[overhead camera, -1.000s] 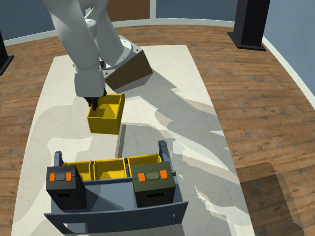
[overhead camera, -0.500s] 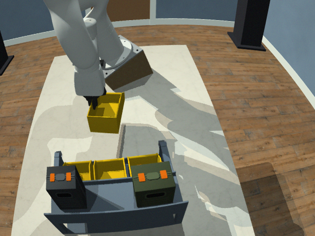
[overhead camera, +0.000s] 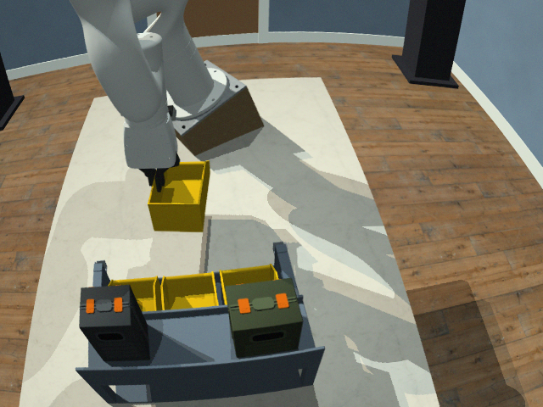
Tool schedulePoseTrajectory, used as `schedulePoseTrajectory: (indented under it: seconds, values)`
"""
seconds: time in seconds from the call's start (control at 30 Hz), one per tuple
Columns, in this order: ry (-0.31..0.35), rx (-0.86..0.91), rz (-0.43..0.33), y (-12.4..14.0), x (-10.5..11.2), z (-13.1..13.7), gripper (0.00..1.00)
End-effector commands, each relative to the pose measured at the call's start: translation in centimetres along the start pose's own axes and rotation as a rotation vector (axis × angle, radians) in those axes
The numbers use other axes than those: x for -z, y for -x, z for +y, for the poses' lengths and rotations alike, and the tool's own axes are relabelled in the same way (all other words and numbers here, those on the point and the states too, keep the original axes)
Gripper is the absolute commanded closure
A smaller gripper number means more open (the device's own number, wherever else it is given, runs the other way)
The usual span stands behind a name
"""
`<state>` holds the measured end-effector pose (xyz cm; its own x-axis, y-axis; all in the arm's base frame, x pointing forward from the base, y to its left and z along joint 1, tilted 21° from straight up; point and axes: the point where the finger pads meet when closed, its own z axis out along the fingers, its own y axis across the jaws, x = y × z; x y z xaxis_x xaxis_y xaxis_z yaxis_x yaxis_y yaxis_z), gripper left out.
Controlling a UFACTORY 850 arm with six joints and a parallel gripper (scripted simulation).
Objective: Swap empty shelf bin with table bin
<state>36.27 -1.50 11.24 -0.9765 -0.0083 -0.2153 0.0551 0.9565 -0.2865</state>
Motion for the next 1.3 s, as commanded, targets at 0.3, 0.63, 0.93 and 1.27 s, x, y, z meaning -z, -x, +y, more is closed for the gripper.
schedulePoseTrajectory:
  seconds: [0.3,0.63,0.93,1.27]
  values:
    - [0.001,0.173,0.005,3.0,0.0,-2.0,1.00]
    - [0.001,0.173,0.005,3.0,0.0,-2.0,1.00]
    - [0.001,0.173,0.005,3.0,-0.2,-2.0,1.00]
    - [0.001,0.173,0.005,3.0,-1.3,-2.0,1.00]
